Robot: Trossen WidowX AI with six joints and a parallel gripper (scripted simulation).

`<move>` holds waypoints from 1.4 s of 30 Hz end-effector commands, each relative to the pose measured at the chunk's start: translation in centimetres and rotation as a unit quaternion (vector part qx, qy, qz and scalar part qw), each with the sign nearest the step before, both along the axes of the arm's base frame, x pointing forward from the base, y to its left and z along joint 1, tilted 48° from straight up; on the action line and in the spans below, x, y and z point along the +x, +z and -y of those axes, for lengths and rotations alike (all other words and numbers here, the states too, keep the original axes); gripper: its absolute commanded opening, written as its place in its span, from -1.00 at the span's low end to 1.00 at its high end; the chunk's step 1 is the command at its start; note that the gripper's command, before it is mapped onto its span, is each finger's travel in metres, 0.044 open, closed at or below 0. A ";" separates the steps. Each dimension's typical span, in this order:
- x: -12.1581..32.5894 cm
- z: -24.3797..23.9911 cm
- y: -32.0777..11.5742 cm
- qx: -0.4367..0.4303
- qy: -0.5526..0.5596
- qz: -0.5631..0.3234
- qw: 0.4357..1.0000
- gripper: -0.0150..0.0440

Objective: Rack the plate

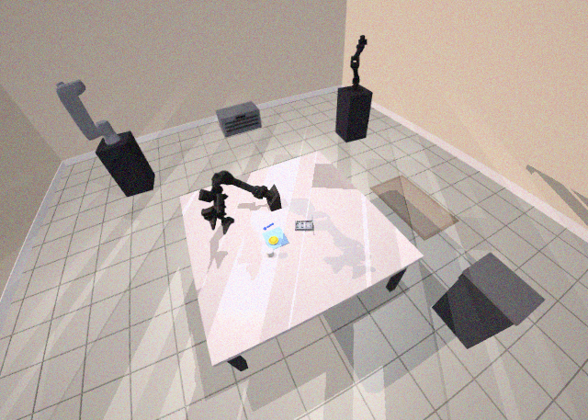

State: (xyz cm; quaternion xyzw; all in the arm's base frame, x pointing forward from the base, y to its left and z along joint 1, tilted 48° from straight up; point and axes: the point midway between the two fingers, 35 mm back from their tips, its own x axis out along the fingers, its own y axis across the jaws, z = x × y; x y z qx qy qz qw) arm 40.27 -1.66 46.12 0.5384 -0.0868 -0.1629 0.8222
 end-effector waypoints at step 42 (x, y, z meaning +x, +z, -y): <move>1.1 1.3 -27.8 -0.352 0.062 -0.571 0.739 0.86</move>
